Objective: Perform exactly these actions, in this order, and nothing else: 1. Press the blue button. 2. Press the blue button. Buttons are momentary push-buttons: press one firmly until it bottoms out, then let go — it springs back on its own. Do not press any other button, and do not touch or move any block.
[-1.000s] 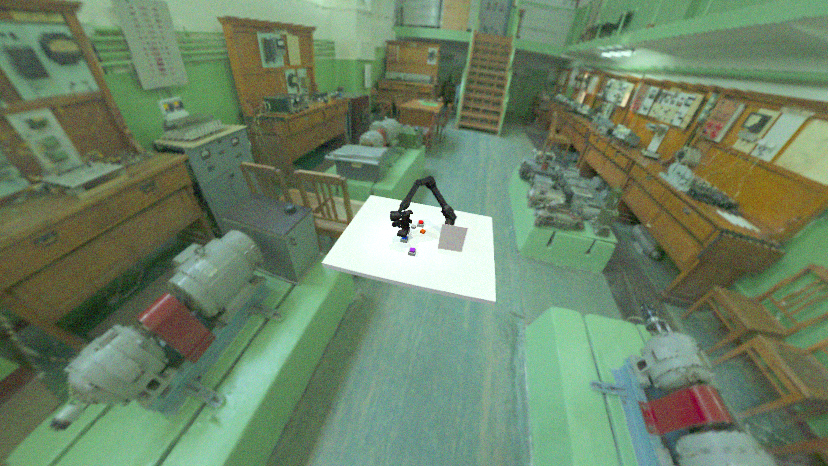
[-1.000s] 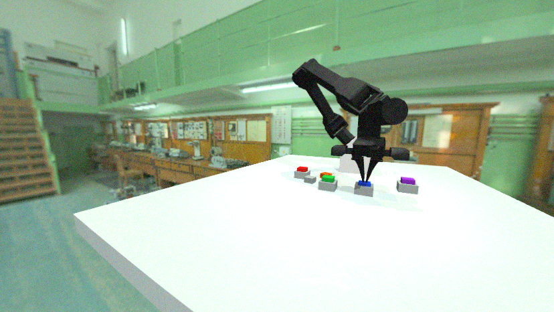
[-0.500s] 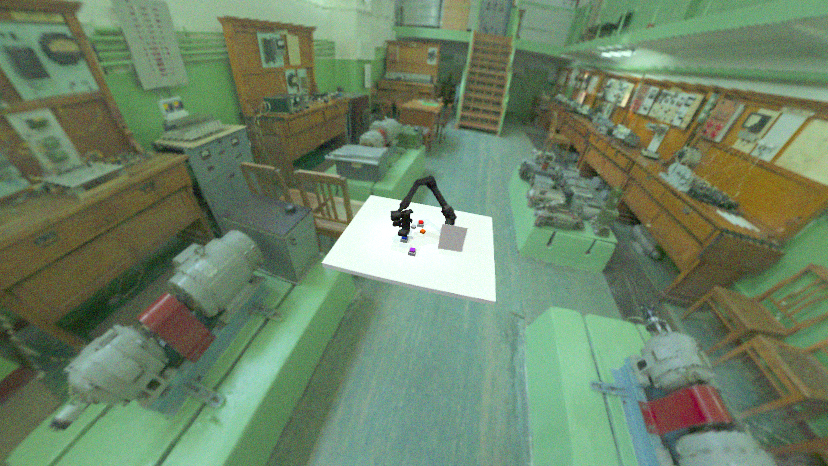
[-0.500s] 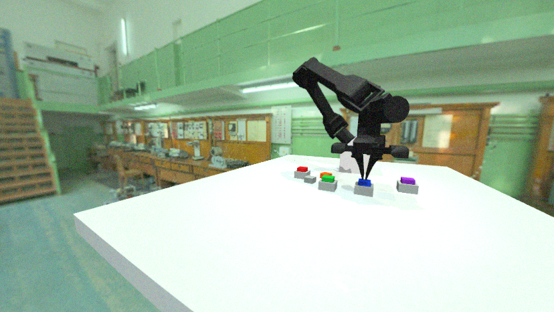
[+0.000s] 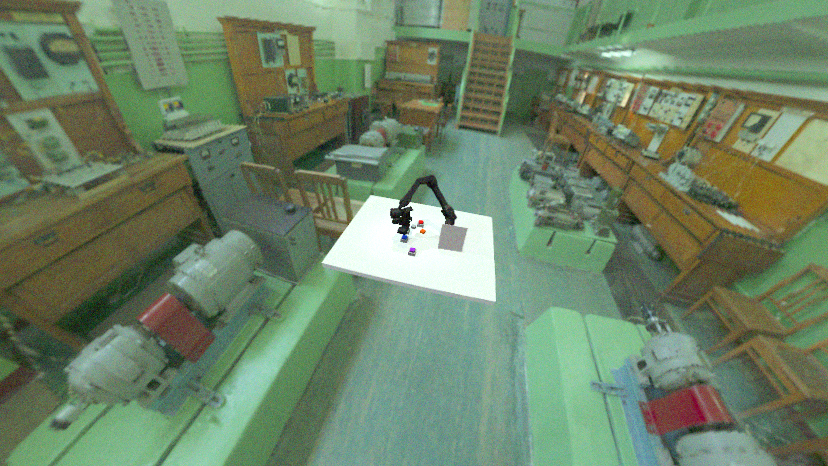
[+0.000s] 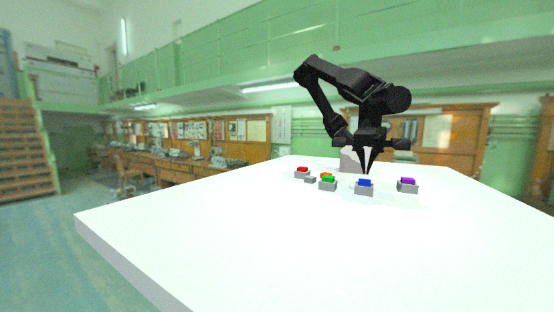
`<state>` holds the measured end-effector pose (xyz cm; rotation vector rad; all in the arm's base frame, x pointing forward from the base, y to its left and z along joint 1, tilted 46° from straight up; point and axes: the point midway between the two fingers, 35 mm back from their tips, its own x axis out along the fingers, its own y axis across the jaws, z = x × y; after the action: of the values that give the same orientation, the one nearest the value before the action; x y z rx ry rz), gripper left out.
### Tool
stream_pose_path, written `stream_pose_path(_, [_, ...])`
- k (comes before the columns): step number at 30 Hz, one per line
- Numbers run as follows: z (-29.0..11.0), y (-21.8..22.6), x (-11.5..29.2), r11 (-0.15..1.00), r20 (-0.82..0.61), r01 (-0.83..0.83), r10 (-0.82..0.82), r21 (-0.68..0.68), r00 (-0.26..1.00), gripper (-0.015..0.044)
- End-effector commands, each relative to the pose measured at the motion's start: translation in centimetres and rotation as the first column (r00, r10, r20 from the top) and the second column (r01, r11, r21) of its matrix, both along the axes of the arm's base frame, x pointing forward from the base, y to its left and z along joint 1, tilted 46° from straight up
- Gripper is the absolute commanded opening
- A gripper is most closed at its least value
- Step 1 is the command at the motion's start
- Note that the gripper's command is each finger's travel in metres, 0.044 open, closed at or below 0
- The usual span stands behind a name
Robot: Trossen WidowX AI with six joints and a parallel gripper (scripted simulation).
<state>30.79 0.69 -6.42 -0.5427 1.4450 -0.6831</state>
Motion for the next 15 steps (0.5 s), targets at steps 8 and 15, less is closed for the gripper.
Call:
stream_pose_path(8, [-1.3, -1.5, -0.2, 1.0, -0.007, 0.002, -0.002, -0.003, 1.0, 0.002])
stream_pose_path(15, [-1.8, -2.0, -0.2, 1.0, -0.007, 0.002, -0.002, -0.004, 1.0, 0.002])
